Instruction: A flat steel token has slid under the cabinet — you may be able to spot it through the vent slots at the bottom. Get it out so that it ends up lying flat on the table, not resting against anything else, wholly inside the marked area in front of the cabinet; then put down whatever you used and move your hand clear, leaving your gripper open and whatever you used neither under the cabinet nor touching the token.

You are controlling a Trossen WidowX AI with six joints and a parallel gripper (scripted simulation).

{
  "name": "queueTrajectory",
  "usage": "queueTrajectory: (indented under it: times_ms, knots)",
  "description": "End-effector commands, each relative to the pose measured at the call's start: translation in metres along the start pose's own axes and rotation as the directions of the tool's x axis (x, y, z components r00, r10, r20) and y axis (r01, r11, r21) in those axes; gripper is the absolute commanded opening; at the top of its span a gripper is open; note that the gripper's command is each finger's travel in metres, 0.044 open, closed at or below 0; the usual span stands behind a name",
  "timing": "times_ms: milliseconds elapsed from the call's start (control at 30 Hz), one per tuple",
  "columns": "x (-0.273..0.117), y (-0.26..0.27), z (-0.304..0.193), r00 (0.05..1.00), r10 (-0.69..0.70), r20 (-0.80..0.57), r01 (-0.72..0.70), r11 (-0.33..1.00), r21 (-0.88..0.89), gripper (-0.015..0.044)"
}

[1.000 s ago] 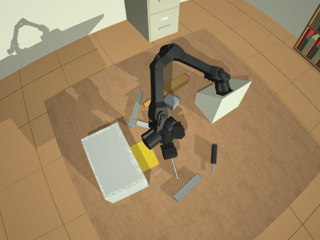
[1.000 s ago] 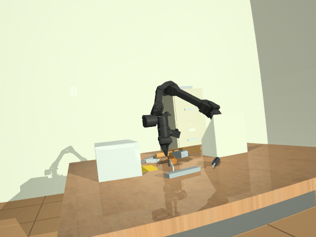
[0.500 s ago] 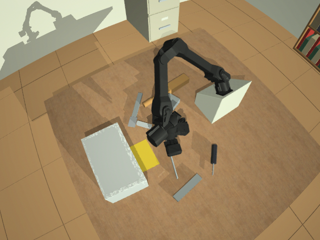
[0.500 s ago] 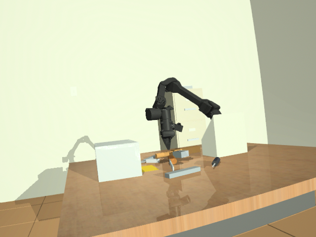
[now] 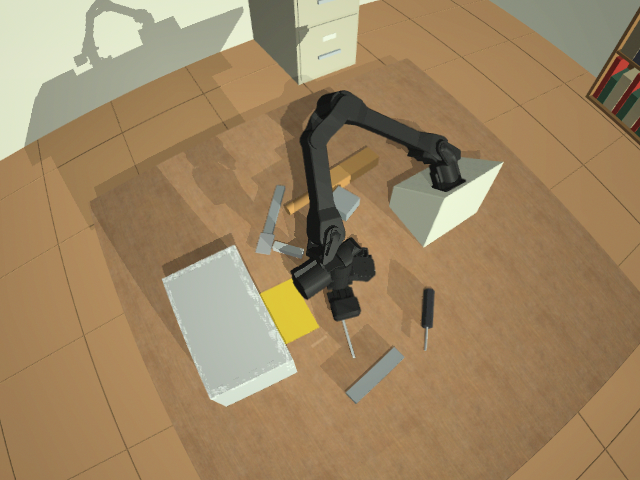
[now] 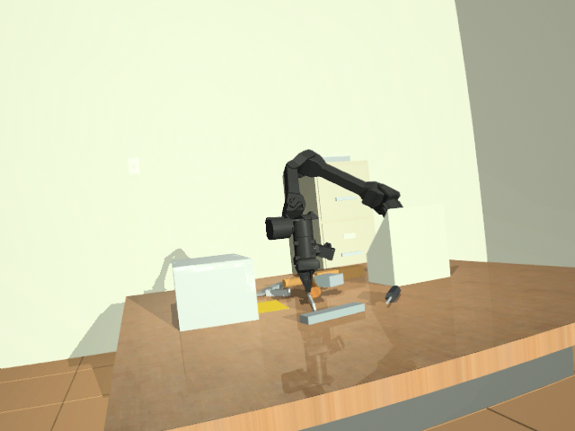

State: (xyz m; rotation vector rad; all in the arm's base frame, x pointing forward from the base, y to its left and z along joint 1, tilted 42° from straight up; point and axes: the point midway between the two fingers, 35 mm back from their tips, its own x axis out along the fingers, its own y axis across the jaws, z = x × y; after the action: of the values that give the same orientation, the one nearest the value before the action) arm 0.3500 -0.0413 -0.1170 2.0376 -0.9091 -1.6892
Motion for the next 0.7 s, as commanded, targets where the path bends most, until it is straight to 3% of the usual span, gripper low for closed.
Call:
queueTrajectory:
  times_ms: [0,200,667]
  knots:
    - [0.006,0.001,-0.003,1.000,-0.002,0.007,0.002,1.000,0.002,0.0120]
    - [0.003,0.000,-0.010,1.000,-0.003,0.007,0.003,1.000,0.002,0.0120]
    - [-0.063,0.000,-0.010,1.000,-0.006,0.007,0.006,1.000,-0.004,0.0120]
